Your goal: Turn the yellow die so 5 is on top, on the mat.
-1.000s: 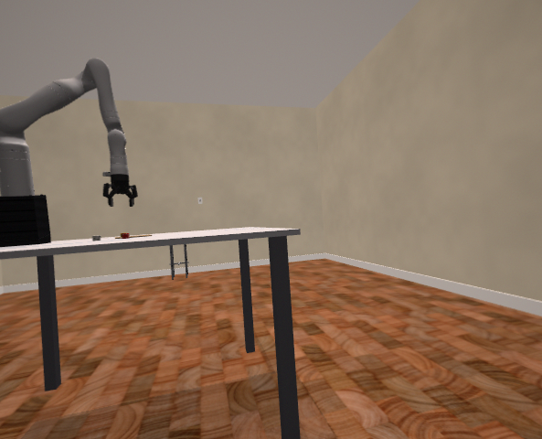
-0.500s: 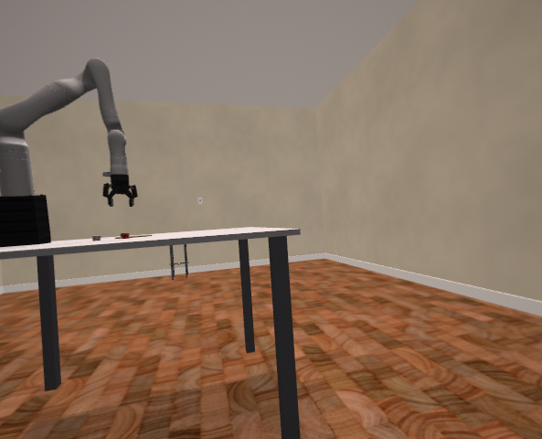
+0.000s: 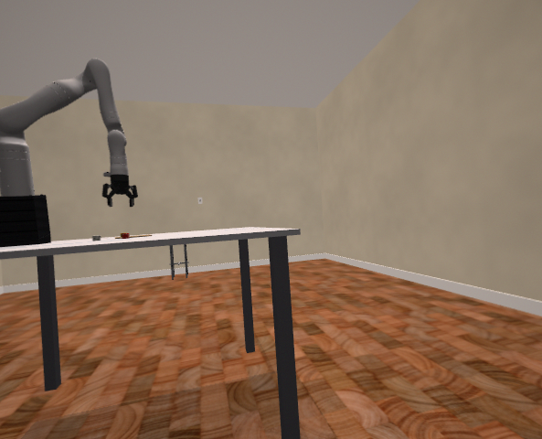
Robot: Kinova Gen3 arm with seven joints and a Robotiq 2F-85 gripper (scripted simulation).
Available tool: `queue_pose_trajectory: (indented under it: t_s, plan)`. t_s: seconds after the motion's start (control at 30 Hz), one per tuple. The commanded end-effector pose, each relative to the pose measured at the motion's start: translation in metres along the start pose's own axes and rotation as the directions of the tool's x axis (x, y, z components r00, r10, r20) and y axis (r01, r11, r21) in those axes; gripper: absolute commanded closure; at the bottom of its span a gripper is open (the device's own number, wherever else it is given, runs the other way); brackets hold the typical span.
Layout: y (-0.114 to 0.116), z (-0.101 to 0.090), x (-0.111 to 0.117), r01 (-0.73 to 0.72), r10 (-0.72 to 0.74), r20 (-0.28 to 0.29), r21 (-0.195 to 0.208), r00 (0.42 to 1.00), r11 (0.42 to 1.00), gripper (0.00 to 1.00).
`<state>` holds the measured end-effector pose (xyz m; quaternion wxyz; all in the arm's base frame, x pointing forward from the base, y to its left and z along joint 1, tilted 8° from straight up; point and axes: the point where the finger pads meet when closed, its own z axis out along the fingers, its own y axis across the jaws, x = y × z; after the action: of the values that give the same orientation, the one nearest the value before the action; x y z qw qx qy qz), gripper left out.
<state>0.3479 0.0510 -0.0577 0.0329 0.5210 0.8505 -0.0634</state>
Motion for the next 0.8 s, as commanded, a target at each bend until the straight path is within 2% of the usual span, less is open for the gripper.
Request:
queue_pose_trajectory:
  t_s: [0.0,0.23,0.4,0.53,0.73,0.77]
  plan:
    - [-0.001,0.001,0.000,-0.027,0.027,0.001,0.003,1.000,1.000,0.00]
    - [-0.003,0.003,0.001,-0.126,0.126,0.000,0.010,0.992,0.992,0.00]
    - [-0.005,0.005,0.001,-0.260,0.260,0.002,0.018,0.965,0.965,0.00]
    - [-0.008,0.008,0.002,-0.389,0.389,0.005,0.026,0.921,0.921,0.00]
    - [-0.011,0.012,0.003,-0.600,0.599,0.015,0.036,0.800,0.799,0.00]
    - [-0.011,0.012,0.003,-0.600,0.599,0.015,0.036,0.800,0.799,0.00]
